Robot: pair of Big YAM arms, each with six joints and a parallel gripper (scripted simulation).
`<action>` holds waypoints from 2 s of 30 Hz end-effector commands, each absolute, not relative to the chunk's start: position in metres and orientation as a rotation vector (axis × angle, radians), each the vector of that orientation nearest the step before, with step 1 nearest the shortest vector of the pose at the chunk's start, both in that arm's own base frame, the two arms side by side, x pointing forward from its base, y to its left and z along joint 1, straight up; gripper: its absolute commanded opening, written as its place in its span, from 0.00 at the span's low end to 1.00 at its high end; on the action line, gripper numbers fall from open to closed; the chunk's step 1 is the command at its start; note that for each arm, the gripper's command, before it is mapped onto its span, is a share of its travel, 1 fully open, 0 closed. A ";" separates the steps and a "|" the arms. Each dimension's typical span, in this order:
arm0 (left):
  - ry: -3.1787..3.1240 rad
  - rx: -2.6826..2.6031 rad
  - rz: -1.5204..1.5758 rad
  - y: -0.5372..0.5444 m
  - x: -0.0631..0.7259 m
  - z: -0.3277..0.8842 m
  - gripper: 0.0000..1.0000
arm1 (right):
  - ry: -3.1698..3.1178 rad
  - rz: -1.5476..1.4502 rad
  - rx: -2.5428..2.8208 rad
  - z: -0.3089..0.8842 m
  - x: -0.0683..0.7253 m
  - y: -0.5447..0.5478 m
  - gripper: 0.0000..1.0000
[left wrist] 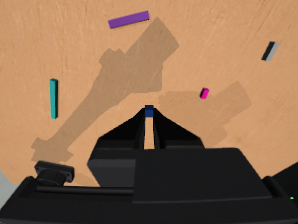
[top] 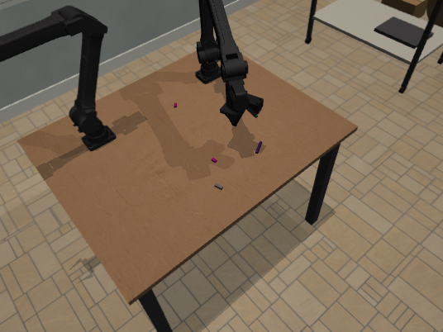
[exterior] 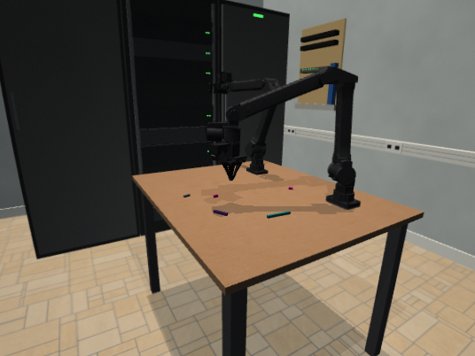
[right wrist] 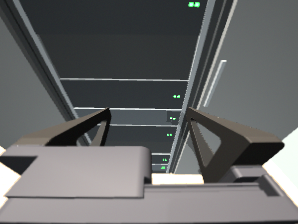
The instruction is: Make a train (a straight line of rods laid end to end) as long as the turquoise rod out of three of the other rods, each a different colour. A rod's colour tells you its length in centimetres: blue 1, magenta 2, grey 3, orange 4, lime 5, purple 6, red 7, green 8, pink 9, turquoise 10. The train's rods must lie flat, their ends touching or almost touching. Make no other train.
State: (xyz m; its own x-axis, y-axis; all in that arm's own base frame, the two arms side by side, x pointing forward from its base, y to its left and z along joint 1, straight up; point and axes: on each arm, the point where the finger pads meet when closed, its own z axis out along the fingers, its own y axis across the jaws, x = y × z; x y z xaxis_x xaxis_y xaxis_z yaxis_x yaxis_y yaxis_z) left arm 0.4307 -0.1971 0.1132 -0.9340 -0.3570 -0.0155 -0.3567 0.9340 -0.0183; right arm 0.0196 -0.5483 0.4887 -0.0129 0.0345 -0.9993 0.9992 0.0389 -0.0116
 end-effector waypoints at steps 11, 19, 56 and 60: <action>3.070 -0.574 -0.042 -0.418 0.372 0.121 0.04 | 1.219 -1.194 1.194 0.501 0.010 -0.545 1.00; 3.078 -0.548 -0.046 -0.494 0.311 0.119 0.04 | 1.219 -1.194 1.194 0.501 0.010 -0.545 1.00; 3.091 -0.565 0.003 -0.480 0.306 0.041 0.04 | 1.219 -1.194 1.194 0.501 0.010 -0.545 1.00; 3.091 -0.565 0.004 -0.480 0.305 0.025 0.04 | 1.219 -1.194 1.194 0.501 0.010 -0.545 1.00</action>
State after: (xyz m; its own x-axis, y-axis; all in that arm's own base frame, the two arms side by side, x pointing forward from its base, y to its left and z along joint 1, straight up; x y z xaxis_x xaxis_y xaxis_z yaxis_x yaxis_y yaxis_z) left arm 0.3035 -0.4814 0.0521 -0.9396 -0.3423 -0.0048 -0.3421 0.9394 -0.0218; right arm 0.0196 -0.5483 0.4887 -0.0129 0.0345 -0.9993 0.9992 0.0389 -0.0116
